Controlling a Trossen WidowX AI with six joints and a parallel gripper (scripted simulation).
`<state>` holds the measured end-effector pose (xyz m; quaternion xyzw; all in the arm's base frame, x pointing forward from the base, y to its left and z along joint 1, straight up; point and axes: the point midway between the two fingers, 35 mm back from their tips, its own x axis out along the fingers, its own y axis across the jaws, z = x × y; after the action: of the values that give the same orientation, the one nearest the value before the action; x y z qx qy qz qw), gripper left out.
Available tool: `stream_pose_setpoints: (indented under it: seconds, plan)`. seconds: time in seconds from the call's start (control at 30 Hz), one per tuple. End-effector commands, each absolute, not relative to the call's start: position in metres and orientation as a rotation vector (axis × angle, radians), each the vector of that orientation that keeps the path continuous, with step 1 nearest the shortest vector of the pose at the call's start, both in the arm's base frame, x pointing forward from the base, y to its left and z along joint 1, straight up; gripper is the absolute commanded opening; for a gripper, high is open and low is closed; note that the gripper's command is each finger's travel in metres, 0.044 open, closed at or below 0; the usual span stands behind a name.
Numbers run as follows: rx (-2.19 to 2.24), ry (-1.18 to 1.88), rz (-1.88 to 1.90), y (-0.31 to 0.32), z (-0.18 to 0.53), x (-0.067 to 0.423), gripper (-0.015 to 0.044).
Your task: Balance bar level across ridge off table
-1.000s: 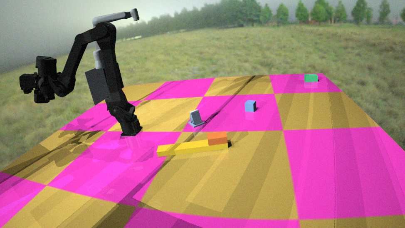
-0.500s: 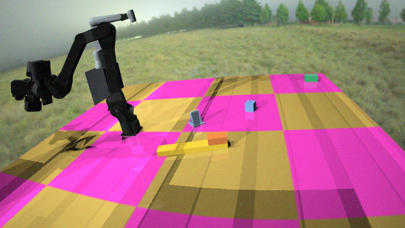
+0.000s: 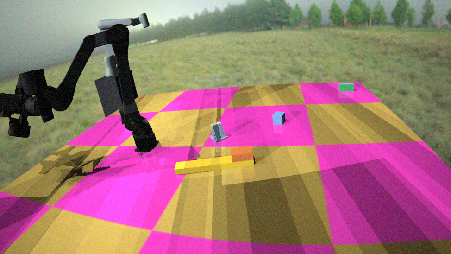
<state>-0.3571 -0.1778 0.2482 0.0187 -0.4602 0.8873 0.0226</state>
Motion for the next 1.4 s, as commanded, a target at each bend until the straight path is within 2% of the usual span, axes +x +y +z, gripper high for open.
stream_pose_setpoints:
  seconds: [0.0,0.83,1.2,1.37]
  plan:
    - [0.098,-1.394,2.826,-0.198,0.251,-0.346,0.0315]
    - [0.060,-1.090,3.441,-0.312,0.229,-0.264,0.0315]
    - [-0.113,-1.045,3.641,-0.350,0.208,-0.213,0.0315]
    - [-0.252,-0.928,3.763,-0.367,0.201,-0.184,0.0315]
